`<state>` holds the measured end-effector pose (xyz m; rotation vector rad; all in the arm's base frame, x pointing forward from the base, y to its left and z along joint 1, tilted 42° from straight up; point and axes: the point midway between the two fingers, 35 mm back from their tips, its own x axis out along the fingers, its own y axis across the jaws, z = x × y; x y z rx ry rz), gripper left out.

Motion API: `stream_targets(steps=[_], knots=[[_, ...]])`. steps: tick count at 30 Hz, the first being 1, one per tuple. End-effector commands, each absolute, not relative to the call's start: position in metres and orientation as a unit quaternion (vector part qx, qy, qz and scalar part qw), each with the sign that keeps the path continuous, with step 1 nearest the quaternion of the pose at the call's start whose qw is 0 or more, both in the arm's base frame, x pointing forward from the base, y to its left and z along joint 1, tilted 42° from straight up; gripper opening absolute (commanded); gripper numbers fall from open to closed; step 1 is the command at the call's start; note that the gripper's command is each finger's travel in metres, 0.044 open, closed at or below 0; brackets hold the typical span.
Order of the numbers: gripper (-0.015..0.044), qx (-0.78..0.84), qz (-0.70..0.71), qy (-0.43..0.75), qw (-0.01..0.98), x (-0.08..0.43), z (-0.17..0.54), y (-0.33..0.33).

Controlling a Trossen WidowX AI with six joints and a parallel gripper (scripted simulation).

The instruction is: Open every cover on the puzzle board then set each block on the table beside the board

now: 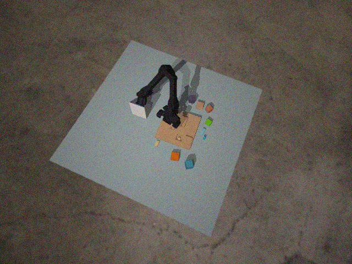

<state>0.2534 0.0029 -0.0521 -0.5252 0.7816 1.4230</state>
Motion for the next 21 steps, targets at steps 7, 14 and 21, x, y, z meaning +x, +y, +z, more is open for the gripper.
stream_targets(steps=[7,14,21], knots=[[0.0,-0.309,0.667,0.268,0.623,0.217,-0.0489,0.0117],[0.0,-0.309,0.667,0.268,0.623,0.217,-0.0489,0.0117],[0.0,-0.309,0.667,0.268,0.623,0.217,-0.0489,0.0117]])
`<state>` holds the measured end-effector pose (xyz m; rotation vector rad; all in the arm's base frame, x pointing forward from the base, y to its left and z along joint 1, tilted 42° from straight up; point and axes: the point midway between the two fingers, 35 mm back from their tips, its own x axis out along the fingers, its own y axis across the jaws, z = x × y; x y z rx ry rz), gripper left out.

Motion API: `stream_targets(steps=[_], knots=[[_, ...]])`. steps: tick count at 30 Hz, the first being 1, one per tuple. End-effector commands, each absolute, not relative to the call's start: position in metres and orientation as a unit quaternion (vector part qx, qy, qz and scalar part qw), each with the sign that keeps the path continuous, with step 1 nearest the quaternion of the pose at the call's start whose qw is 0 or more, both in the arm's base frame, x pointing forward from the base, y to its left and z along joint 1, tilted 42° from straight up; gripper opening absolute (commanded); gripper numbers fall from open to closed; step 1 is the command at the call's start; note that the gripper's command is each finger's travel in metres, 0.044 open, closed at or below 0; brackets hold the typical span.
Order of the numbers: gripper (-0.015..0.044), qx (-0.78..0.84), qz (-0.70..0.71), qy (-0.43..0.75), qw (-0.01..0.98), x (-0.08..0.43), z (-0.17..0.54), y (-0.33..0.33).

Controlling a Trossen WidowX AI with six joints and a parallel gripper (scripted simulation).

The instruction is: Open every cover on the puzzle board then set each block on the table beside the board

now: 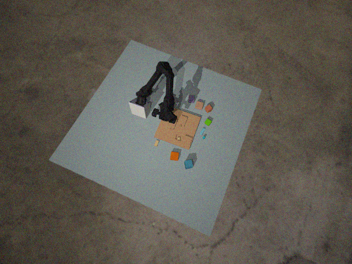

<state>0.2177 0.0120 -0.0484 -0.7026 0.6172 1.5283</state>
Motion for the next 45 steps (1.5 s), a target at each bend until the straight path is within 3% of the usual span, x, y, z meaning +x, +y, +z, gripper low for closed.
stream_targets(steps=[1,45], knots=[[0.0,-0.309,0.667,0.268,0.623,0.217,-0.049,0.012],[0.0,-0.309,0.666,0.269,0.623,0.217,-0.075,0.033]])
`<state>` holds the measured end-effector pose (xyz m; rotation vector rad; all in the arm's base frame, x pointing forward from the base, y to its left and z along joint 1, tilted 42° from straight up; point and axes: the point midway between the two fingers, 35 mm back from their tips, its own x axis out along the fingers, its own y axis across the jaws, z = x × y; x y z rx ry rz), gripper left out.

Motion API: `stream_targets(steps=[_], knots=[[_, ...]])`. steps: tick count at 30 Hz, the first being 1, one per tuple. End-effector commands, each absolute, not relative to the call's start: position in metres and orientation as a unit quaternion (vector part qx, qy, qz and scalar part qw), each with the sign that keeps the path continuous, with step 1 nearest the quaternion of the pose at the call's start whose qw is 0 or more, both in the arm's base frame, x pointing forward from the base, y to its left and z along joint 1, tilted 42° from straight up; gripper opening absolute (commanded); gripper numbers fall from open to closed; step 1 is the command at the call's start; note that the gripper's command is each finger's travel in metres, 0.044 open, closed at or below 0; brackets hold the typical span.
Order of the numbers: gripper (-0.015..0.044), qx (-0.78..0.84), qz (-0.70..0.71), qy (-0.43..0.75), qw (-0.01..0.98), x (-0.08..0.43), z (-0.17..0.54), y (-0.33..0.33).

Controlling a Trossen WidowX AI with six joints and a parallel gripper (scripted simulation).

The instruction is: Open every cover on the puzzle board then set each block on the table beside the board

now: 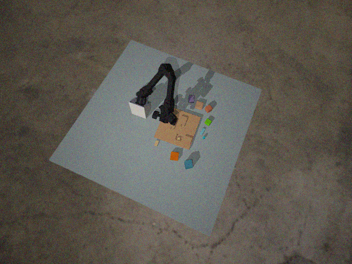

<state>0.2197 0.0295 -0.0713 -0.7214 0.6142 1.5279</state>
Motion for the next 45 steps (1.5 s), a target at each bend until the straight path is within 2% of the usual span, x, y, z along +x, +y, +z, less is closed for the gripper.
stream_targets(steps=[1,45], knots=[[0.0,-0.309,0.666,0.269,0.623,0.217,-0.075,0.034],[0.0,-0.309,0.666,0.269,0.623,0.216,-0.083,0.062]])
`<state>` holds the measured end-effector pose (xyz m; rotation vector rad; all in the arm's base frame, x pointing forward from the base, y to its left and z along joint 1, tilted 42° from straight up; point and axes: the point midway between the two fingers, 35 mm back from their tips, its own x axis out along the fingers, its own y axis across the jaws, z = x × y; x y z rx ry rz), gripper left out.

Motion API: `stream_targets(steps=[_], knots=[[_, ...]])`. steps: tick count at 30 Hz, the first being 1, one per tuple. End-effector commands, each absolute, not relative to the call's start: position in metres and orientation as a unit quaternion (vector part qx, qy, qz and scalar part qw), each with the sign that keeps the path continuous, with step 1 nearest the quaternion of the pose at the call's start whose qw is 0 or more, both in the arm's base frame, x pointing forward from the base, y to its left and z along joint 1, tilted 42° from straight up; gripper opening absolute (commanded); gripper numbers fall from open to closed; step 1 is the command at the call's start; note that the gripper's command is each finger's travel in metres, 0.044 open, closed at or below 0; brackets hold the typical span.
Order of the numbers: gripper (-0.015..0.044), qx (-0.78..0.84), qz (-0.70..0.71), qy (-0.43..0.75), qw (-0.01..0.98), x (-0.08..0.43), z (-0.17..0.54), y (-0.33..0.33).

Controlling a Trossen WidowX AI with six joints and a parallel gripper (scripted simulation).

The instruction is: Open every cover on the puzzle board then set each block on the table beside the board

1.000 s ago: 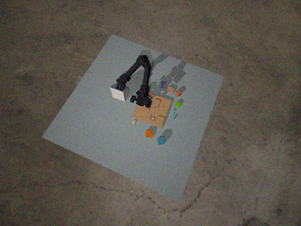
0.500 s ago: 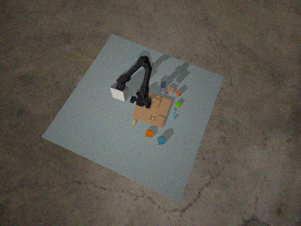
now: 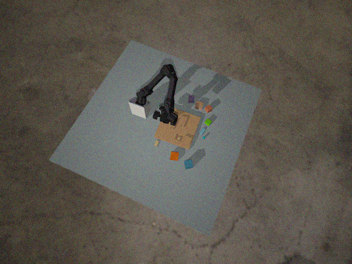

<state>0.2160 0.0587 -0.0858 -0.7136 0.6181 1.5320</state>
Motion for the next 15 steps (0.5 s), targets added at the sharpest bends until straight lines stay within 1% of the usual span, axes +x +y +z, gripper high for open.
stream_targets(steps=[1,15], knots=[[0.0,-0.309,0.666,0.269,0.623,0.2159,-0.0823,0.0627],[0.0,-0.31,0.666,0.27,0.623,0.2164,-0.0731,0.0727]])
